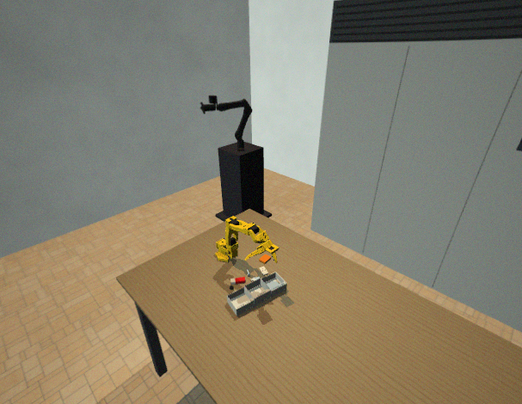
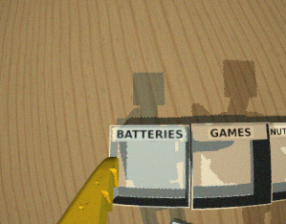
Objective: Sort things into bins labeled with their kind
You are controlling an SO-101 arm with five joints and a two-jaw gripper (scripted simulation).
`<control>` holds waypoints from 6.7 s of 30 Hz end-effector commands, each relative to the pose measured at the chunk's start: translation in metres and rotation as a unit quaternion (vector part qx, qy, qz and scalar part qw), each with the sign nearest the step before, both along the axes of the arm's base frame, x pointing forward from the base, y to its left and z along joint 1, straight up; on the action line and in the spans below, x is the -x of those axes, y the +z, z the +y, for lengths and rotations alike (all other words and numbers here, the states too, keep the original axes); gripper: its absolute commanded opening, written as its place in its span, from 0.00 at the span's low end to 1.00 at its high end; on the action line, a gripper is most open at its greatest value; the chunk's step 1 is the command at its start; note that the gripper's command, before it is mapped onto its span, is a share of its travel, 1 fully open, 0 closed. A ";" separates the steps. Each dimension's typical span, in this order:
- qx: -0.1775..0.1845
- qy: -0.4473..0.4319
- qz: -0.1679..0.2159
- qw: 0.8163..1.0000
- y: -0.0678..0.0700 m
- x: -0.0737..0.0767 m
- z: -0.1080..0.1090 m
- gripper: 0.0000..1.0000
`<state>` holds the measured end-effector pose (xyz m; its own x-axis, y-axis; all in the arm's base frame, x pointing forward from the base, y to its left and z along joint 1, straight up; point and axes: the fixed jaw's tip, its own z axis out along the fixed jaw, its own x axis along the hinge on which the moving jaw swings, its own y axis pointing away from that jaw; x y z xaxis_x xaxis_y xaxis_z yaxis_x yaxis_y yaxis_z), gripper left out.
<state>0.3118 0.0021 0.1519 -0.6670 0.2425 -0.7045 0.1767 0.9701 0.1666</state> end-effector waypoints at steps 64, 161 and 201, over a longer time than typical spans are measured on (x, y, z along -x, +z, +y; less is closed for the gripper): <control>-0.119 -0.263 0.373 0.882 -0.092 0.134 -0.126 0.23; -0.116 -0.264 0.367 0.885 -0.142 0.132 -0.128 0.05; -0.116 -0.264 0.367 0.885 -0.141 0.132 -0.128 0.00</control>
<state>0.1781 -0.1225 0.0068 -0.6746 0.7381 0.0049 0.7381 0.6746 -0.0021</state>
